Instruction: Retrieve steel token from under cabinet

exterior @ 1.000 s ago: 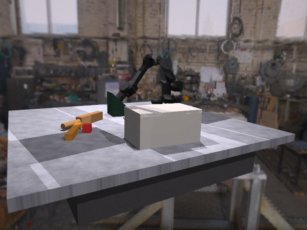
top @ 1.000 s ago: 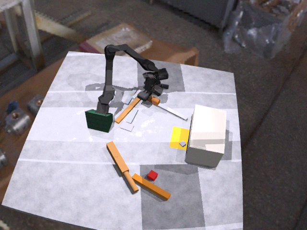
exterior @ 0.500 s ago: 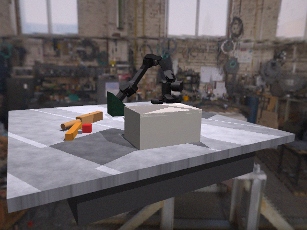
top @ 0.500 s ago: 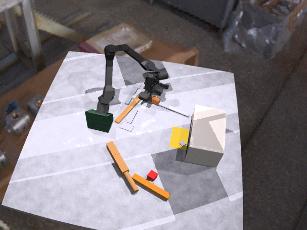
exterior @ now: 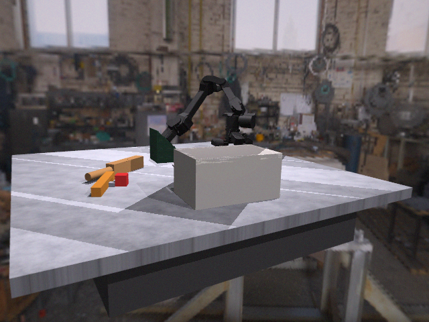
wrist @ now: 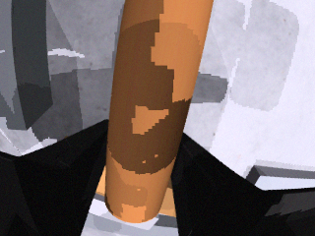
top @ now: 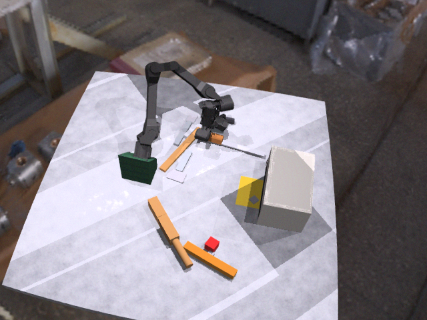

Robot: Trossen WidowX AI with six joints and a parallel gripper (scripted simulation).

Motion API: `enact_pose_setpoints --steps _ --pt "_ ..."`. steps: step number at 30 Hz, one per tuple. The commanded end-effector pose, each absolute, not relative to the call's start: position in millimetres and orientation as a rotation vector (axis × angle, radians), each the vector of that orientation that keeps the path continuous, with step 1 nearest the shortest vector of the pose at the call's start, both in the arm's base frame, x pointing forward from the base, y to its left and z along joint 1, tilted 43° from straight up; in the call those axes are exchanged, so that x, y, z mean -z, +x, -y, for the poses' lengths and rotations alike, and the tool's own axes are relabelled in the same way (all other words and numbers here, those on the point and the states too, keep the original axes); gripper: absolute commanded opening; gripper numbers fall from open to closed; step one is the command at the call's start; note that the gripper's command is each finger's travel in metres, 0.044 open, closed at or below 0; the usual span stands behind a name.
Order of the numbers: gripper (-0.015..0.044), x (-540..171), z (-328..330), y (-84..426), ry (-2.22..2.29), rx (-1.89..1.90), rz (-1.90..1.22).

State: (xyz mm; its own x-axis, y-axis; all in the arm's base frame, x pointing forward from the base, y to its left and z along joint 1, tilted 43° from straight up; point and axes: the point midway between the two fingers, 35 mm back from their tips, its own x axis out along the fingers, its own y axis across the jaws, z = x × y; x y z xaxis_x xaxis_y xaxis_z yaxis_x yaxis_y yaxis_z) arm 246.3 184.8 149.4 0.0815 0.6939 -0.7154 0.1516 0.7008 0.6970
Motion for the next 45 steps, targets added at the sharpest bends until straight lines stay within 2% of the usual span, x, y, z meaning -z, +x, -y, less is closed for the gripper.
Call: enact_pose_setpoints --steps 1,45 --pt "0.0000 -150.4 -182.8 248.2 0.707 -0.485 -1.434" --pt "0.0000 -150.6 -183.1 248.0 0.425 -0.715 -1.304"
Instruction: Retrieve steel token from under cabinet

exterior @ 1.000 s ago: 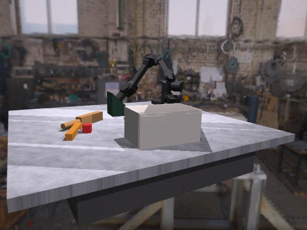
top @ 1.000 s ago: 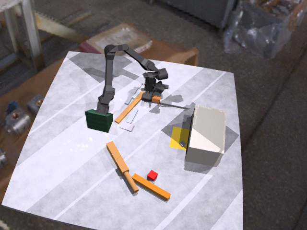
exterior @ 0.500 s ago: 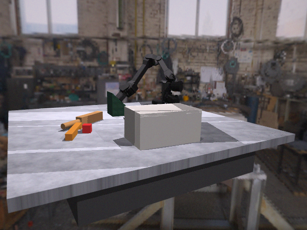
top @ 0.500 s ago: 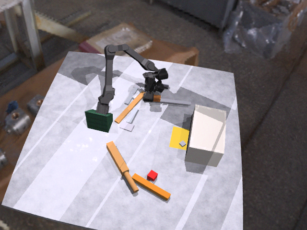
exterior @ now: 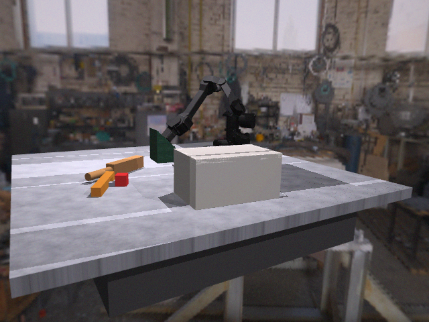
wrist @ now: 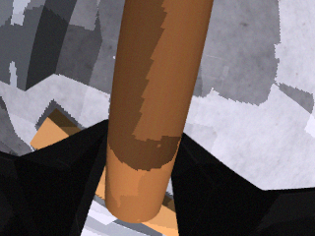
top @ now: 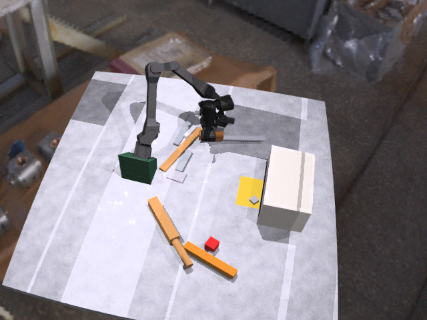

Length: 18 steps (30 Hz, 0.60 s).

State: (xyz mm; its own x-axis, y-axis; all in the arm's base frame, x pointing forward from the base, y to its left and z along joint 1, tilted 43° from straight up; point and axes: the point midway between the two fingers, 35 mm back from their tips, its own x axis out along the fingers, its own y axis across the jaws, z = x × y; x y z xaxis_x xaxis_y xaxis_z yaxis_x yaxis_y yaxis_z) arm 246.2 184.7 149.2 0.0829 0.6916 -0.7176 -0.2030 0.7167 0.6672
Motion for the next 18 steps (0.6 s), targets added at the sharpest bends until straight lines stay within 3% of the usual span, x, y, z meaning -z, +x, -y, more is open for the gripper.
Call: enact_pose_setpoints --steps 1,18 --pt "0.0000 -150.6 -183.1 248.0 0.418 -0.720 -1.301" --pt "0.0000 -150.7 -183.2 247.9 0.309 -0.803 -1.244"
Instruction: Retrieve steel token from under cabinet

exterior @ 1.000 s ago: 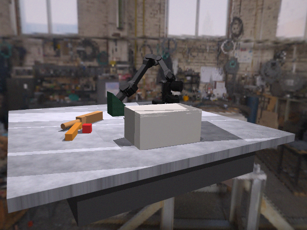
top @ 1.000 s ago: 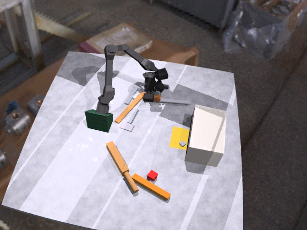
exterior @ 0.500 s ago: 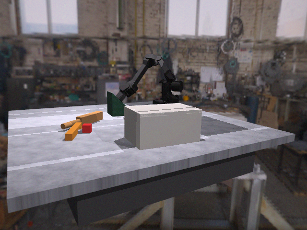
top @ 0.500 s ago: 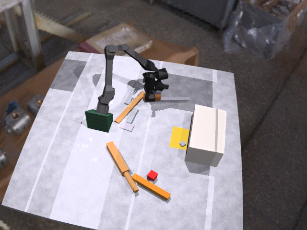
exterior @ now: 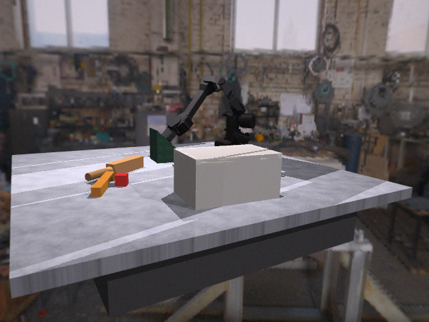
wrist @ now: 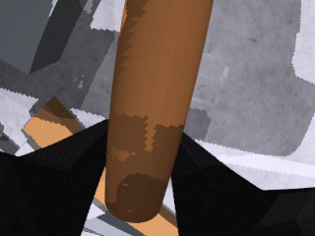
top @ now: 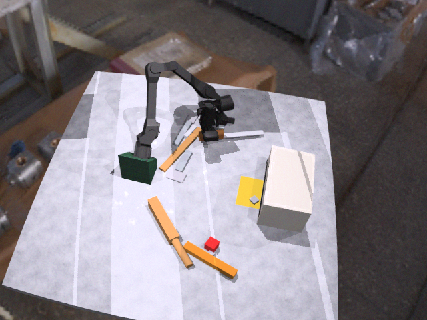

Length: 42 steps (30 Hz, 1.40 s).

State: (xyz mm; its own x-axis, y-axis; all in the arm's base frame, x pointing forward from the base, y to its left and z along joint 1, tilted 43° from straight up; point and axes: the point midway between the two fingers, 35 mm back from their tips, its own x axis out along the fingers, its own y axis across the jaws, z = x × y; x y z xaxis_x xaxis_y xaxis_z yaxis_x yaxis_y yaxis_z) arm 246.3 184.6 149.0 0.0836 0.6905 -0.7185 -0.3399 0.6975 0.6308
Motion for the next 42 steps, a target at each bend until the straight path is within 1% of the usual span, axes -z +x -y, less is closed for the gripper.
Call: enact_pose_setpoints --steps 1,28,42 --pt "0.0000 -150.7 -183.2 247.9 0.302 -0.808 -1.241" --pt "0.0000 -150.8 -183.3 247.9 0.129 -0.932 -1.143" --pt "0.0000 -137.6 -169.7 249.4 0.114 -0.940 -1.137"
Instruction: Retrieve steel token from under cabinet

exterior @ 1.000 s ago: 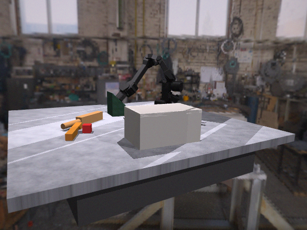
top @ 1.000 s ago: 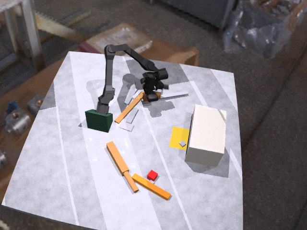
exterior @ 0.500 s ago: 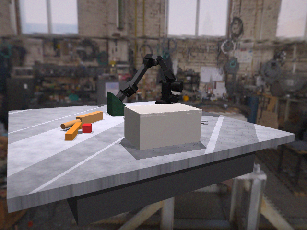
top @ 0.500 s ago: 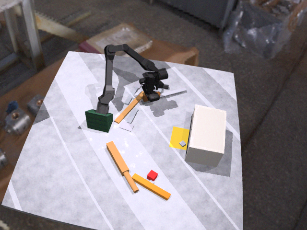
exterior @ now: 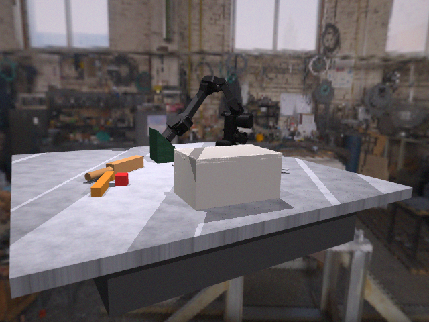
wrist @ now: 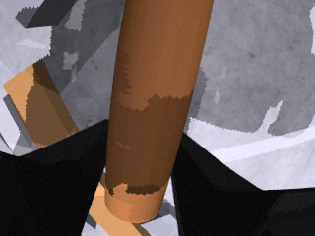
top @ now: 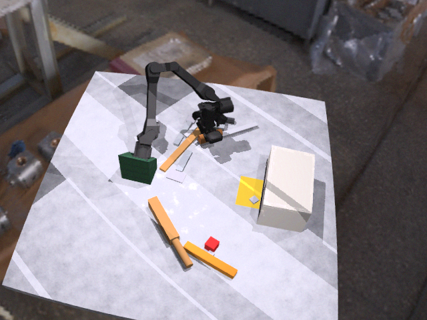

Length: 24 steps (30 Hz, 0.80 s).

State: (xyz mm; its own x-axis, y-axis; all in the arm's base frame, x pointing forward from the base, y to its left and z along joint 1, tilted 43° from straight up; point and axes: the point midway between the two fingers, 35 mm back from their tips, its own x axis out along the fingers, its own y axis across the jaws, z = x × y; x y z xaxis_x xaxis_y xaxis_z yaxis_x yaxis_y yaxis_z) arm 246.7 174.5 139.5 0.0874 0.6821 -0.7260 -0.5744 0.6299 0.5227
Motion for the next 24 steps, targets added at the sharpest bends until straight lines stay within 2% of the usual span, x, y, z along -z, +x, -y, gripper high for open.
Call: enact_pose_setpoints --steps 1,24 --pt "0.0000 -136.6 -168.8 249.5 0.114 -0.940 -1.137" --pt "0.0000 -115.4 -146.8 251.8 0.106 -0.943 -1.135"
